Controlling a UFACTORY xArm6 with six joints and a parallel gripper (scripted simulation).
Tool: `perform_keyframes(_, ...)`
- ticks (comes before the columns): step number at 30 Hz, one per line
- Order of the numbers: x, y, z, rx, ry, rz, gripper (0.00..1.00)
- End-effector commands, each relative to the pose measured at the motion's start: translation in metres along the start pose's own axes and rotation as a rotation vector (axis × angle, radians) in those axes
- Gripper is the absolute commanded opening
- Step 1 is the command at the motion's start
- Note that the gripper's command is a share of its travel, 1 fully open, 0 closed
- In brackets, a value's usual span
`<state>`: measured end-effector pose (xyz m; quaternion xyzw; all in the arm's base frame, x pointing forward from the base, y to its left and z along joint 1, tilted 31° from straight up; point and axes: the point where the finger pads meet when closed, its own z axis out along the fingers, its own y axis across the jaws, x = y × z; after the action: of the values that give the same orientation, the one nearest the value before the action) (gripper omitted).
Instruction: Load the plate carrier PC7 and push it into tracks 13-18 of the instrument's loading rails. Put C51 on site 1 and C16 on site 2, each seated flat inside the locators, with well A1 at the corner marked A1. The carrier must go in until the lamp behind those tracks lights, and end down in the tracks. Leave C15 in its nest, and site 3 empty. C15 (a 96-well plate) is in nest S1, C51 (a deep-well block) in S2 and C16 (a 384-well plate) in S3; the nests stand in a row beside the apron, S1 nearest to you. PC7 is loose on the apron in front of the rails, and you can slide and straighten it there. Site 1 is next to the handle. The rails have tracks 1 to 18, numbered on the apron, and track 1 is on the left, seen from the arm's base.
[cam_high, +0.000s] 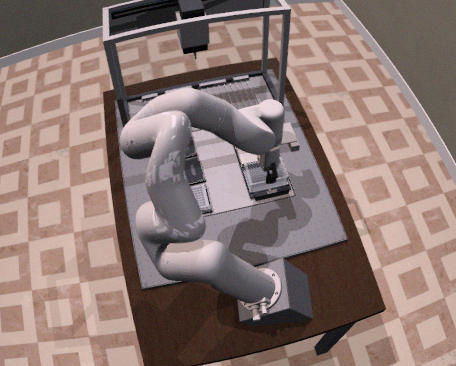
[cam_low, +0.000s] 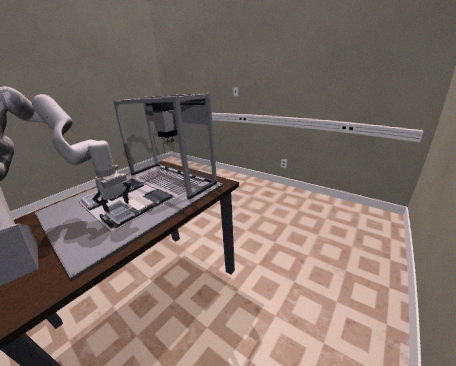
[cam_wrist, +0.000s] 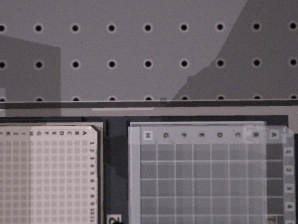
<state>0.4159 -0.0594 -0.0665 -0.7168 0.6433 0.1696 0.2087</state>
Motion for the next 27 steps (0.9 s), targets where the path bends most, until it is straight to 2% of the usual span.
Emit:
perform_keyframes(1, 0.001, -0.001, -0.008, 0.003, 0.002, -0.001, 1.0)
perform_keyframes(27, 0.001, -0.001, -0.046, 0.003, 0.002, -0.001, 1.0)
